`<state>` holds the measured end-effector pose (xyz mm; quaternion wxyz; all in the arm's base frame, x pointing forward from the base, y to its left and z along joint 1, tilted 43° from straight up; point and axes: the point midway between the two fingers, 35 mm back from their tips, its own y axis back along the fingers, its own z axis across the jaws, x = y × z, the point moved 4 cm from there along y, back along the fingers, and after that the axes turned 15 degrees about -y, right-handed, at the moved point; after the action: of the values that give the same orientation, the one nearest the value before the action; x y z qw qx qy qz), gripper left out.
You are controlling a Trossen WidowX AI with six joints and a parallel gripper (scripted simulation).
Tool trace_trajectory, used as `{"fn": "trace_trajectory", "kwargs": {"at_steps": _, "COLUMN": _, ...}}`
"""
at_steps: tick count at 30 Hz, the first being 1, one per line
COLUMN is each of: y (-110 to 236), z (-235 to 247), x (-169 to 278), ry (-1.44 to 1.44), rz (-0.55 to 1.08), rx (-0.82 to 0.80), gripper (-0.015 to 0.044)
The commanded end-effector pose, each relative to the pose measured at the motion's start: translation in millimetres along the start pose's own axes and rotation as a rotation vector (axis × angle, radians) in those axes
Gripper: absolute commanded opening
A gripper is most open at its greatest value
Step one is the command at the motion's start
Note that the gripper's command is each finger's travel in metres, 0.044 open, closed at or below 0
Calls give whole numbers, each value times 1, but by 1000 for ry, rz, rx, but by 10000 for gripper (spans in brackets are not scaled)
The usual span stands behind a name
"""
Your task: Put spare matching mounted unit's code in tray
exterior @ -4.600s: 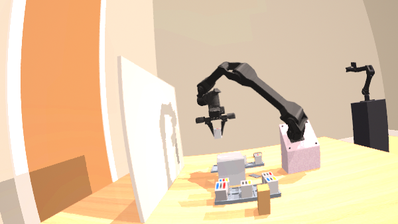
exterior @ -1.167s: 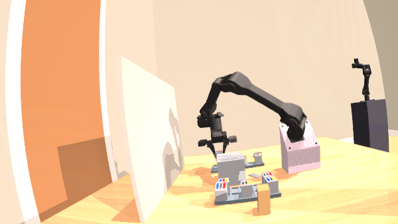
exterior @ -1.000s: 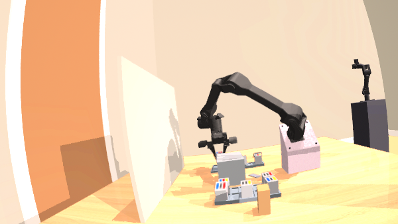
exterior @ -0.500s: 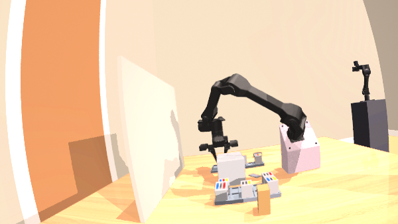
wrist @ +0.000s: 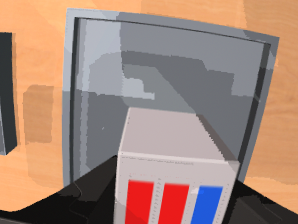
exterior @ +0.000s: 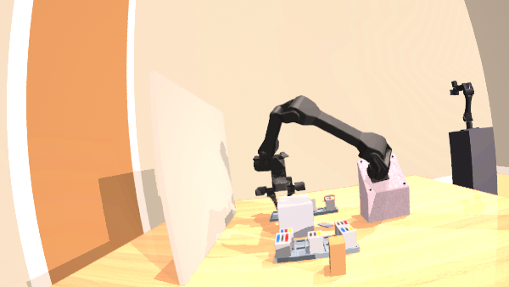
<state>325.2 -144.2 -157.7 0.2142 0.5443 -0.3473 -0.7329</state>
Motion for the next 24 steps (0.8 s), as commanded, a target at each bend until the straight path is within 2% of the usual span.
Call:
{"fn": "trace_trajectory", "kwargs": {"at_steps": 1, "y": 1, "z": 0, "x": 0, "ry": -1, "rz": 0, "rx": 1, "gripper": 210}}
{"fn": "trace_trajectory", "kwargs": {"at_steps": 10, "y": 4, "z": 0, "x": 1, "ry": -1, "rz": 0, "rx": 1, "gripper": 440}}
{"fn": "trace_trajectory", "kwargs": {"at_steps": 17, "y": 105, "z": 1, "x": 1, "ry": -5, "rz": 1, "rx": 5, "gripper": 440}}
{"fn": "trace_trajectory", "kwargs": {"at_steps": 24, "y": 108, "z": 1, "x": 1, "ry": -5, "rz": 1, "rx": 5, "gripper": 440}}
